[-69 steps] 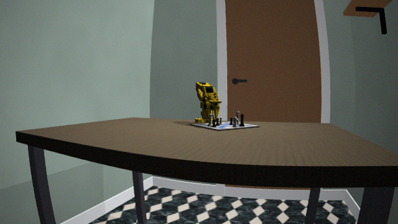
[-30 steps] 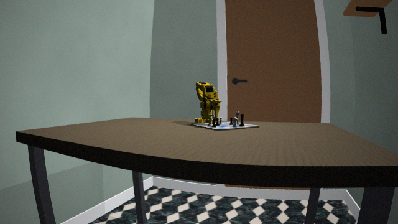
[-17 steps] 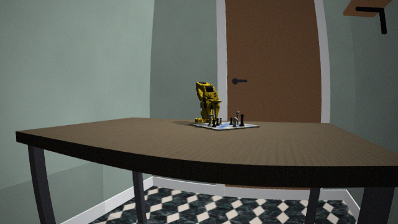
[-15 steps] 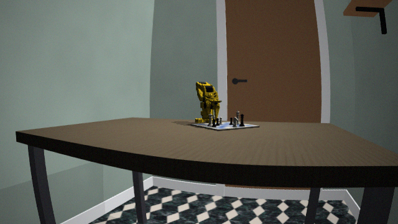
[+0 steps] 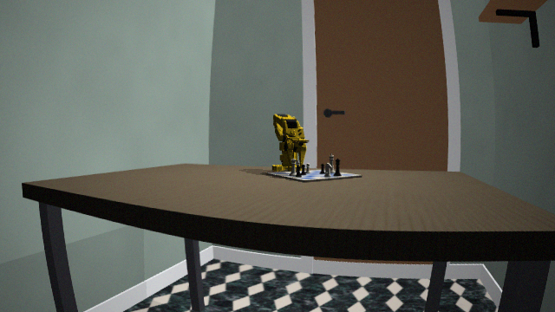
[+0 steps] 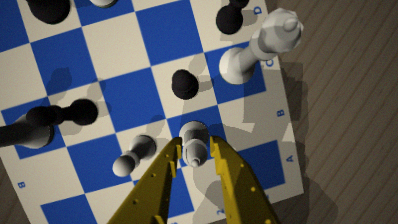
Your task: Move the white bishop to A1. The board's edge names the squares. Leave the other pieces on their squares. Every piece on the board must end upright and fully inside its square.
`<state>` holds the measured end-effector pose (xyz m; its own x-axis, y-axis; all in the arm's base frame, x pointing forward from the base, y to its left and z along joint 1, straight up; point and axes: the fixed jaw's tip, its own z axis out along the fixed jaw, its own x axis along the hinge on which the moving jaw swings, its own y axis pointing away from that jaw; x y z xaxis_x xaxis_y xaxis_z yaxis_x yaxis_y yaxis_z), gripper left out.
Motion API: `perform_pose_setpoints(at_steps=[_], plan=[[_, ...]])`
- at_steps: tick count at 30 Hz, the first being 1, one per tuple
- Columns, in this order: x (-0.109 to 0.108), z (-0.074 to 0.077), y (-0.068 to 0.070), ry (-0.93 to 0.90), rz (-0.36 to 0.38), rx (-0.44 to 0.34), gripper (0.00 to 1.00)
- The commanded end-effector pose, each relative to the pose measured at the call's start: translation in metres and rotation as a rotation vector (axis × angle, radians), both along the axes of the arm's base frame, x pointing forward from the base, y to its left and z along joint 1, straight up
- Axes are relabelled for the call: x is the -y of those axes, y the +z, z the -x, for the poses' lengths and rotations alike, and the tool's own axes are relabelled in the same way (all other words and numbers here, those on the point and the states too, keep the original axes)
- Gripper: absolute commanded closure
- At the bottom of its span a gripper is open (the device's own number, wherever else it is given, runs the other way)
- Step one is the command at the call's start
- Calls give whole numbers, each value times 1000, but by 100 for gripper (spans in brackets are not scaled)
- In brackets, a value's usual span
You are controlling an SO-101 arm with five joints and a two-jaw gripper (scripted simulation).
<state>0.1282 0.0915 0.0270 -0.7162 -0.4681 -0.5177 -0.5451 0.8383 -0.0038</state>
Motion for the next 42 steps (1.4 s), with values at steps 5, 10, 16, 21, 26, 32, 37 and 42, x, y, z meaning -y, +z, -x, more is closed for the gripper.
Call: perform_pose_setpoints(at_steps=[5, 10, 16, 21, 26, 32, 37, 42], plan=[[1, -1, 1, -7, 2, -3, 94], [1, -1, 1, -7, 2, -3, 97], [1, -1, 1, -7, 2, -3, 99], [1, -1, 1, -7, 2, -3, 100], [1, -1, 1, -7, 2, -3, 100], [1, -1, 1, -7, 2, -3, 100], [1, -1, 1, -7, 2, -3, 100], [1, -1, 1, -7, 2, -3, 100]])
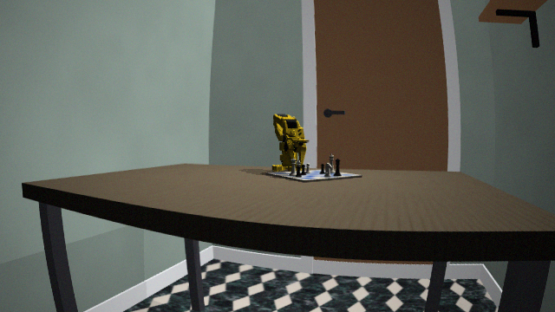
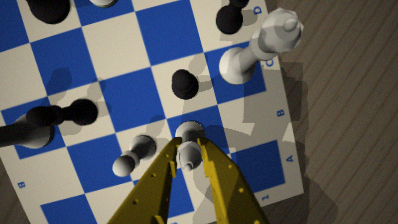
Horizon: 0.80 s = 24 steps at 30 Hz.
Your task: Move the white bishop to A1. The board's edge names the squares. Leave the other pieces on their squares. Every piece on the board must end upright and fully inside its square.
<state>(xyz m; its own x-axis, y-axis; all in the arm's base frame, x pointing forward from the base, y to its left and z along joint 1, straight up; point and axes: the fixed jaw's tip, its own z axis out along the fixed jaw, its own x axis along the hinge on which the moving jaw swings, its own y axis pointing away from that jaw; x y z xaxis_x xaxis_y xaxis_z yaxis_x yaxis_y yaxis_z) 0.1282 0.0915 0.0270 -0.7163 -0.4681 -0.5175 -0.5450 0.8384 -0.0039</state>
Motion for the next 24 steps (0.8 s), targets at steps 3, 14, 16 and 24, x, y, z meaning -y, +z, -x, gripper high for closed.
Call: perform_pose_setpoints(at_steps=[3, 14, 16, 24], plan=[[1, -1, 2, -7, 2, -3, 100], [2, -2, 10, -9, 6, 0, 100], [3, -2, 14, -10, 7, 0, 100], [3, -2, 29, -10, 7, 1, 100]])
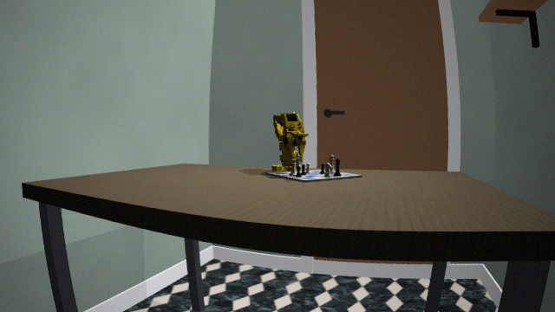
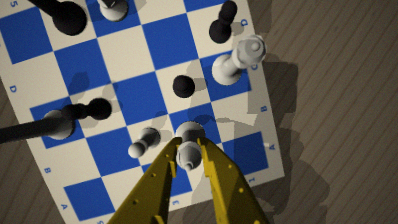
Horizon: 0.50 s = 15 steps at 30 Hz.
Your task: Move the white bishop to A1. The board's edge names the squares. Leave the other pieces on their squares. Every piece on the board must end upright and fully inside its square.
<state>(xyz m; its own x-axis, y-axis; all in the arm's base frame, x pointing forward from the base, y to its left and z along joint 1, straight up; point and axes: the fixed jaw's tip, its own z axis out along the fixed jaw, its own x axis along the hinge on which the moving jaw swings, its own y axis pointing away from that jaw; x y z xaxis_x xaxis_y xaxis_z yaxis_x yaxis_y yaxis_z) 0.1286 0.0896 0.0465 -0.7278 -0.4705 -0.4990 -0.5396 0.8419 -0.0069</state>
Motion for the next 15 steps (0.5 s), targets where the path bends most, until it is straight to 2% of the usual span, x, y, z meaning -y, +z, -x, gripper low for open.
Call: perform_pose_setpoints(at_steps=[1, 10, 15], plan=[[1, -1, 12, -3, -7, 17, 100], [1, -1, 36, -3, -7, 17, 100], [1, -1, 44, -3, -7, 17, 100]])
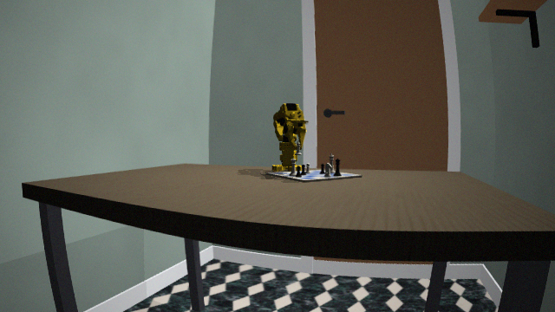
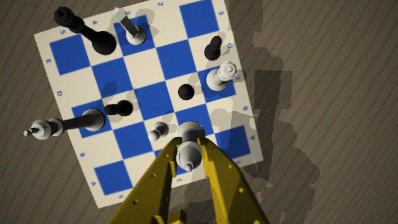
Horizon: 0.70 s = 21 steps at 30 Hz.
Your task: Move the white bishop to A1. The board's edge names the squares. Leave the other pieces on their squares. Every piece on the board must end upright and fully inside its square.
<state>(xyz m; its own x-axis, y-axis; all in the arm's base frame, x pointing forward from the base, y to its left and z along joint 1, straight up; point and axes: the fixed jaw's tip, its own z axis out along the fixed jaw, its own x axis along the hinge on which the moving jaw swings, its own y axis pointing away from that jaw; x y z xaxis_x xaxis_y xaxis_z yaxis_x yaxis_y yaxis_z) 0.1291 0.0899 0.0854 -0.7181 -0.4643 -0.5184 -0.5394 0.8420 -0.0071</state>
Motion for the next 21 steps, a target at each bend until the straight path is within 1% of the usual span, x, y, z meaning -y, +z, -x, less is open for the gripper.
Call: perform_pose_setpoints(at_steps=[1, 5, 9, 18, 21], plan=[[1, -1, 5, -3, 5, -2, 100], [1, 0, 11, -3, 5, -2, 100], [1, 0, 14, -3, 5, -2, 100], [2, 0, 14, -7, 5, -2, 100], [9, -1, 14, -49, 5, -3, 100]])
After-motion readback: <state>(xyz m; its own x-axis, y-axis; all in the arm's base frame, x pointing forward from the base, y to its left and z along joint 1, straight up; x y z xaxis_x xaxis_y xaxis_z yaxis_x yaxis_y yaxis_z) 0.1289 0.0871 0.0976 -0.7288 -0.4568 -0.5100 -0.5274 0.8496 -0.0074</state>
